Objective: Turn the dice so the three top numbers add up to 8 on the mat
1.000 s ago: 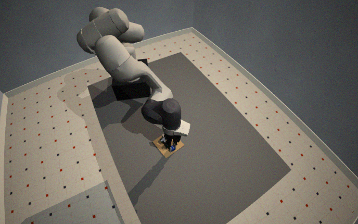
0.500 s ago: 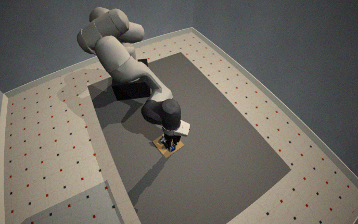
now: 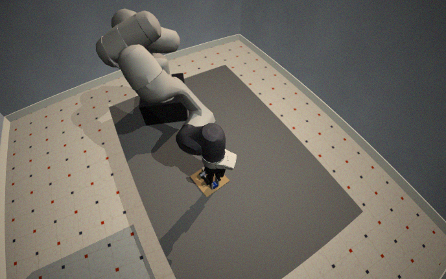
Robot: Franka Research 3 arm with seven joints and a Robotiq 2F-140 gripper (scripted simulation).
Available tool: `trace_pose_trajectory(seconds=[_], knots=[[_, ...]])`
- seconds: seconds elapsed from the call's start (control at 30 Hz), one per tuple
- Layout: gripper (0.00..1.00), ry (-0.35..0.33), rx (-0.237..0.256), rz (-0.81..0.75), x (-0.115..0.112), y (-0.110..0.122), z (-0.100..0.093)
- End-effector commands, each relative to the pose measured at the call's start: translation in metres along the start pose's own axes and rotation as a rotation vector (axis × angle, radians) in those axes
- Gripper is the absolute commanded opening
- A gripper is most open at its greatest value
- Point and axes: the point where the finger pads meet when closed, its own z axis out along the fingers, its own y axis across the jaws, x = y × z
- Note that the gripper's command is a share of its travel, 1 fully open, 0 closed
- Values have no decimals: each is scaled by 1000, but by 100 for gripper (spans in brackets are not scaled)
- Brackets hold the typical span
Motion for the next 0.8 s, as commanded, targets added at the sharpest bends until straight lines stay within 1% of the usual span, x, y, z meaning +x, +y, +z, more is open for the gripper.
trace_pose_trajectory(seconds=[0.0, 0.67, 0.7, 0.77], knots=[[13, 4, 0, 1, 2, 0, 0], [13, 4, 0, 1, 2, 0, 0], [15, 4, 0, 1, 2, 0, 0], [15, 4, 0, 1, 2, 0, 0]])
